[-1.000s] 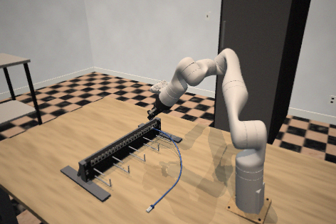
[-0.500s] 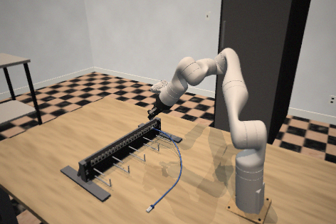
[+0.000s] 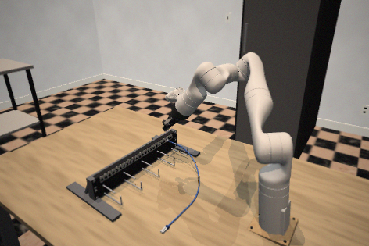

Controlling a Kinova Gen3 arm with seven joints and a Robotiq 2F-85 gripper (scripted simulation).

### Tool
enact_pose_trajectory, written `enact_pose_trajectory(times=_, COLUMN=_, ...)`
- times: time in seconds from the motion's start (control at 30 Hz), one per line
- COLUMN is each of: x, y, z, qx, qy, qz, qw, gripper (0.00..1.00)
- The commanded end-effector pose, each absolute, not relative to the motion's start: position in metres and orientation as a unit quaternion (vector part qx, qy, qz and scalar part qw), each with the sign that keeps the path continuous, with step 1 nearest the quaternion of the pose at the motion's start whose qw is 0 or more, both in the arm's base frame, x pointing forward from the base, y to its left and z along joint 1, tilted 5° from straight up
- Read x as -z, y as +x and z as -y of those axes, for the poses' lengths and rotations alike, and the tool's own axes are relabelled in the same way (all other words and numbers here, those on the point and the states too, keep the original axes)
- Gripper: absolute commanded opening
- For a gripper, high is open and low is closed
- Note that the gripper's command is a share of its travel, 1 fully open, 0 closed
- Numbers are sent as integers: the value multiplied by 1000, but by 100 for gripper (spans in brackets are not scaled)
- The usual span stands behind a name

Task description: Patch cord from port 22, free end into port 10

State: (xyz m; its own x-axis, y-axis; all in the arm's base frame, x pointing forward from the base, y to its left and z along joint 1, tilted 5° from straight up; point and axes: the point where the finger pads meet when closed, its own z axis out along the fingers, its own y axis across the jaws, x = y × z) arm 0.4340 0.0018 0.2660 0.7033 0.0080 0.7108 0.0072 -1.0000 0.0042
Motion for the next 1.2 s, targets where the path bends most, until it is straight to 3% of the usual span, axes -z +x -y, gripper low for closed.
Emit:
enact_pose_trajectory(times=0.0, x=-268, y=432, z=-1, qx=-386, qy=922, qz=-1, qw=1, gripper=0)
enact_pose_trajectory(times=1.17, x=-274, y=427, z=-1, qx=-387, qy=922, qz=-1, qw=1, gripper=0)
